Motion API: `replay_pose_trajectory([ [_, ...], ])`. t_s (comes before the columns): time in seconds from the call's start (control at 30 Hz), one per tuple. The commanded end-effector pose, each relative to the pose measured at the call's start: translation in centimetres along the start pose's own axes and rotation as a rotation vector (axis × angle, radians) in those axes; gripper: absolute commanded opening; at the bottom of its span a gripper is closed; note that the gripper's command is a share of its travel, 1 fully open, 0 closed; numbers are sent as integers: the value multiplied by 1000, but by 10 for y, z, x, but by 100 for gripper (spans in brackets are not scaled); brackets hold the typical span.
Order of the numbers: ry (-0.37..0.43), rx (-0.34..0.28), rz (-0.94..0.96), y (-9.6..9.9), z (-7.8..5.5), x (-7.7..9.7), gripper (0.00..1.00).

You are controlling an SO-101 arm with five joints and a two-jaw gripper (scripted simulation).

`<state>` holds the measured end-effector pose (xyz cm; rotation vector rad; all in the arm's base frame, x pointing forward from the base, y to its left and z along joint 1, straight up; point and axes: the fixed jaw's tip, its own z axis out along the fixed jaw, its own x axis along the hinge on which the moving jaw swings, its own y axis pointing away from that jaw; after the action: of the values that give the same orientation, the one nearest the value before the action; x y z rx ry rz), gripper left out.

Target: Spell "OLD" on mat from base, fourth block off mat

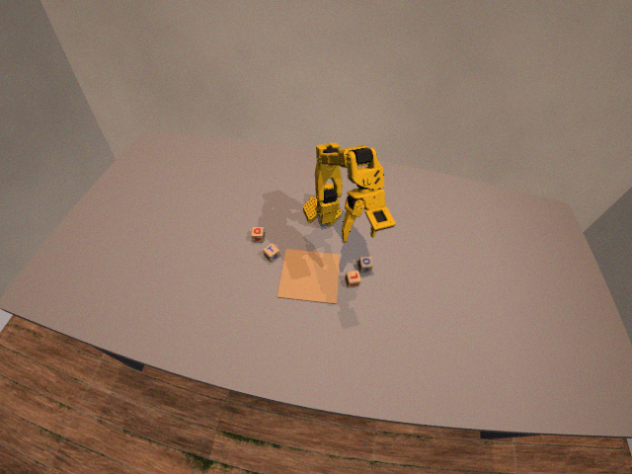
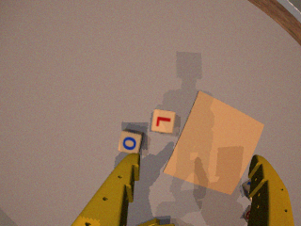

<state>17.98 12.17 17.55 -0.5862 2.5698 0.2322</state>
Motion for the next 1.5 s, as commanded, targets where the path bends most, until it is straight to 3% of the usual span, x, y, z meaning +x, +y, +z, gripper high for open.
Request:
replay_pose_trajectory([
  [0.0,-63,-11,-61,2,-10,-5,35],
  [0.77,-65,-6,-543,5,-7,3,35],
  [1.47,-72,2,-1282,5,-2,15,35],
])
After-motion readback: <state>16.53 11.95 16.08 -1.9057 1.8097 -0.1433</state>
